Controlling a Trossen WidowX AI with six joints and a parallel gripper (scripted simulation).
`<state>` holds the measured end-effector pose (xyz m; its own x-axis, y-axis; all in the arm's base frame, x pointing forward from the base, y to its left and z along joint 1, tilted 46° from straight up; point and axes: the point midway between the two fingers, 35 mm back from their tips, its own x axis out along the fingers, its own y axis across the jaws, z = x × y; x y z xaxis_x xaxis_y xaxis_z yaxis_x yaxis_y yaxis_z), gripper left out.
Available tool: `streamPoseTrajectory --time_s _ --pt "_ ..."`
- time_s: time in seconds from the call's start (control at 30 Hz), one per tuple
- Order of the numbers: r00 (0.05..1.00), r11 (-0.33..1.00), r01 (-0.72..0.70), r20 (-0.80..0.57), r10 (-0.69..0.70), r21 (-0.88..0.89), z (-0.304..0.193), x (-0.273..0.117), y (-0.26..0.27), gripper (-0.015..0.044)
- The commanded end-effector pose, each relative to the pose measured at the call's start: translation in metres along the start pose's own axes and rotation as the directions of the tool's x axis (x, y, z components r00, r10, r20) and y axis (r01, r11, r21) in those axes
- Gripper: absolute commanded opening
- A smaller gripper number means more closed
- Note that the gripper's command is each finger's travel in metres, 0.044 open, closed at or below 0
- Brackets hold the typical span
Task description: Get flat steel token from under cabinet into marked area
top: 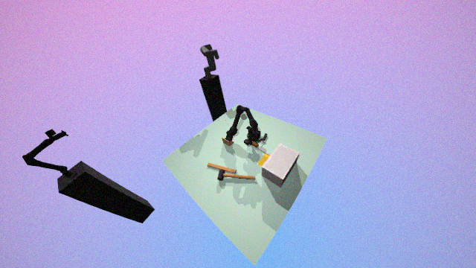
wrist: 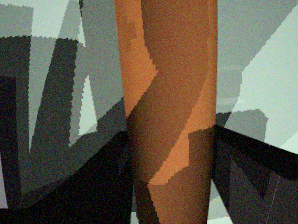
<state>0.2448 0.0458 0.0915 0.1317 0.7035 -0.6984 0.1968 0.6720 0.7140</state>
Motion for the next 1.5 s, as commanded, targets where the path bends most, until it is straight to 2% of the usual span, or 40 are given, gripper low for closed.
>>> streamPoseTrajectory --time_s 0.0,1.03,1.27,1.37,1.47 --pt "1.0 1.0 0.001 -0.005 -0.001 -0.002 -0.005 0.001 0.0 0.0" --pt "1.0 1.0 0.001 -0.006 -0.001 -0.002 0.015 -0.002 0.001 0.0" --pt "1.0 1.0 0.001 -0.004 -0.001 -0.002 0.012 -0.003 0.002 0.0184" --pt "1.0 1.0 0.001 -0.004 -0.001 -0.002 0.012 -0.003 0.002 0.02" --pt "1.0 1.0 0.001 -0.006 -0.001 -0.002 0.012 -0.003 0.002 0.027"
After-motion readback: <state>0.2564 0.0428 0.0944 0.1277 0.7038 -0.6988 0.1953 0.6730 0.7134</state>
